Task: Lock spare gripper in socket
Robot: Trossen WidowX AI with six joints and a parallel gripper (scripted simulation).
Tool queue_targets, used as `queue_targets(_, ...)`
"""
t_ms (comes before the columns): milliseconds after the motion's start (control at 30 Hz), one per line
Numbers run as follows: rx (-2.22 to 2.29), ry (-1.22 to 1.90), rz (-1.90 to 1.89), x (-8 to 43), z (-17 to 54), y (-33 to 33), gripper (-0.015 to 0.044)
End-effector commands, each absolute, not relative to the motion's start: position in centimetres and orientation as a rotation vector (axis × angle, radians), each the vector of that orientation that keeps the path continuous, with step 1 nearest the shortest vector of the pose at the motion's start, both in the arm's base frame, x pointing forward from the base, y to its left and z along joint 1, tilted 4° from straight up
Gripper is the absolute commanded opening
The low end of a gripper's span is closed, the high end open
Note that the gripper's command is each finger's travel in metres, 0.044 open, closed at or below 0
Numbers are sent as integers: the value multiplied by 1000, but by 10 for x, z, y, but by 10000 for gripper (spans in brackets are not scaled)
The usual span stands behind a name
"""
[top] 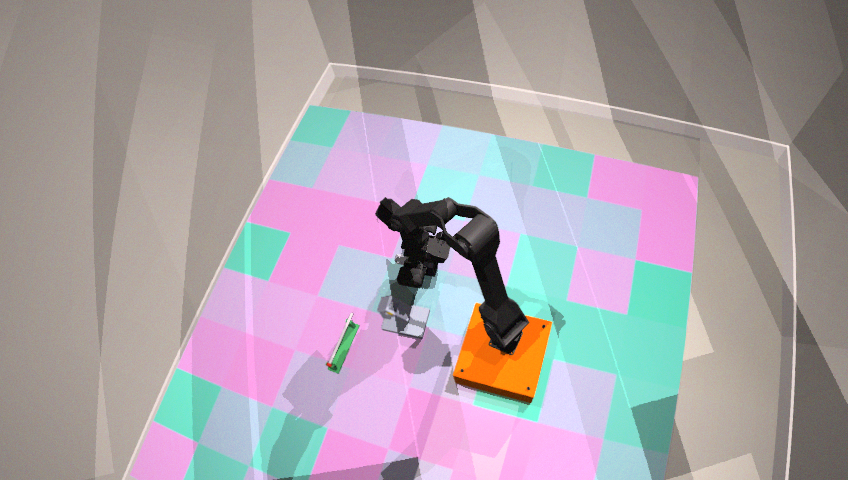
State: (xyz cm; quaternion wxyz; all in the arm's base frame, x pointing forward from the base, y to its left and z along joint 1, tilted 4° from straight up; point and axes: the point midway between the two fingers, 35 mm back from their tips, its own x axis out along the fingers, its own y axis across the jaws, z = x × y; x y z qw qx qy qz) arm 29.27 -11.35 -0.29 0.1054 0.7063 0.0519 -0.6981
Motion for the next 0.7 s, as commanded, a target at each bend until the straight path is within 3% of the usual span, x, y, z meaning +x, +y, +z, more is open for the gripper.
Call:
queue_targets(0, 2081, 153, -2063, 292, -10, -114, 0)
queue_targets(167, 2081, 154, -2063, 292, -16, -114, 0)
queue_targets(667, 2077, 154, -2065, 291, -12, -113, 394)
